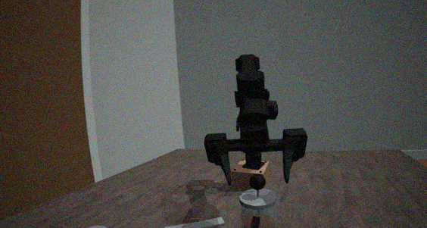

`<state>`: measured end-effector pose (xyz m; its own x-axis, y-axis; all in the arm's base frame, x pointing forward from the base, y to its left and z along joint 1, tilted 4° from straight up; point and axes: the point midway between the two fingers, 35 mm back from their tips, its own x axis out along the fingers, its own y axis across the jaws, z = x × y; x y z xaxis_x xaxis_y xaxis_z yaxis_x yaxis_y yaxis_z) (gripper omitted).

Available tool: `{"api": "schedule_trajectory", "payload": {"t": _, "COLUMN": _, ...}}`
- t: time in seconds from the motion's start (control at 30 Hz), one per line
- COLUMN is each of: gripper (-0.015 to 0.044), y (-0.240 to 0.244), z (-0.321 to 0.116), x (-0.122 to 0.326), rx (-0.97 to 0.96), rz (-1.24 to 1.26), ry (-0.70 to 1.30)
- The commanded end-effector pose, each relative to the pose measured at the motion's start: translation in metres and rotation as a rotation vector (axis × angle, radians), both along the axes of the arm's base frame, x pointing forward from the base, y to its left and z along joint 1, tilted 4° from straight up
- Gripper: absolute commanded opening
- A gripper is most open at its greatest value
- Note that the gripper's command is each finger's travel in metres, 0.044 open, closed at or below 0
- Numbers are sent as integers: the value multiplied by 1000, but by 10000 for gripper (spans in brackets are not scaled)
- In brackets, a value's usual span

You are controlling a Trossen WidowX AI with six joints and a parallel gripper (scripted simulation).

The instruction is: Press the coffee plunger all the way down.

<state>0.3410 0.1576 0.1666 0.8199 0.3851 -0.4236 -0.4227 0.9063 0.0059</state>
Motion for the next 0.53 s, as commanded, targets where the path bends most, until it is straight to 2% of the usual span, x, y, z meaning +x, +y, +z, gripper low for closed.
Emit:
{"api": "schedule_trajectory", "payload": {"t": 0.0, "gripper": 440, "y": -8, "z": 33, "x": -16, "rx": 8, "rz": 2, "ry": -11}}
{"api": "schedule_trajectory", "payload": {"t": 0.13, "gripper": 440, "y": -19, "z": 57, "x": -40, "rx": 6, "rz": 2, "ry": -3}}
{"api": "schedule_trajectory", "payload": {"t": 0.5, "gripper": 440, "y": -19, "z": 55, "x": -41, "rx": 6, "rz": 2, "ry": -2}}
